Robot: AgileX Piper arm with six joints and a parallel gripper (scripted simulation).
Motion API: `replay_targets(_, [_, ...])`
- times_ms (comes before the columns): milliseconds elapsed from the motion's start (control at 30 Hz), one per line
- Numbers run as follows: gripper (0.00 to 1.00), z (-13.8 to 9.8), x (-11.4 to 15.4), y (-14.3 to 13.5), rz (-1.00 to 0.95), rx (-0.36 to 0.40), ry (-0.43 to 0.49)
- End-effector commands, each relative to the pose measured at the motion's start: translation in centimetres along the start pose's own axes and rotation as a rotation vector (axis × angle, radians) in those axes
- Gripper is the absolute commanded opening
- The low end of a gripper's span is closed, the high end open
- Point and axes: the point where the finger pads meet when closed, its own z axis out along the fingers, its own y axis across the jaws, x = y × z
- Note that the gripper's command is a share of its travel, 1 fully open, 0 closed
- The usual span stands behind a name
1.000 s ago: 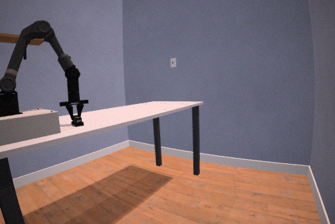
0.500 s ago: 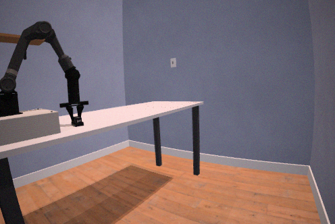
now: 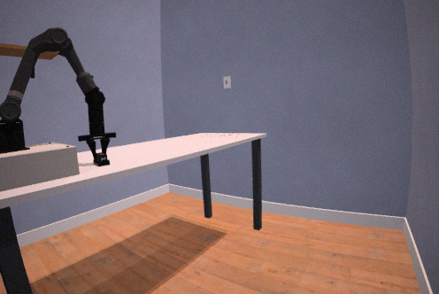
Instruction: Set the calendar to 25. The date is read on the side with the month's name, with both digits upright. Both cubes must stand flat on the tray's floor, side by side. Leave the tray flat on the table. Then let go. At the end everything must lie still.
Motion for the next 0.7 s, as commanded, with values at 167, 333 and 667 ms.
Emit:
replay_targets(167, [0.36,0.05,-0.04,-0.07,0.000,0.002,-0.001])
replay_targets(333, [0.36,0.05,-0.04,-0.07,0.000,0.002,-0.001])
replay_targets(667, [0.41,0.05,-0.04,-0.07,0.000,0.002,-0.001])
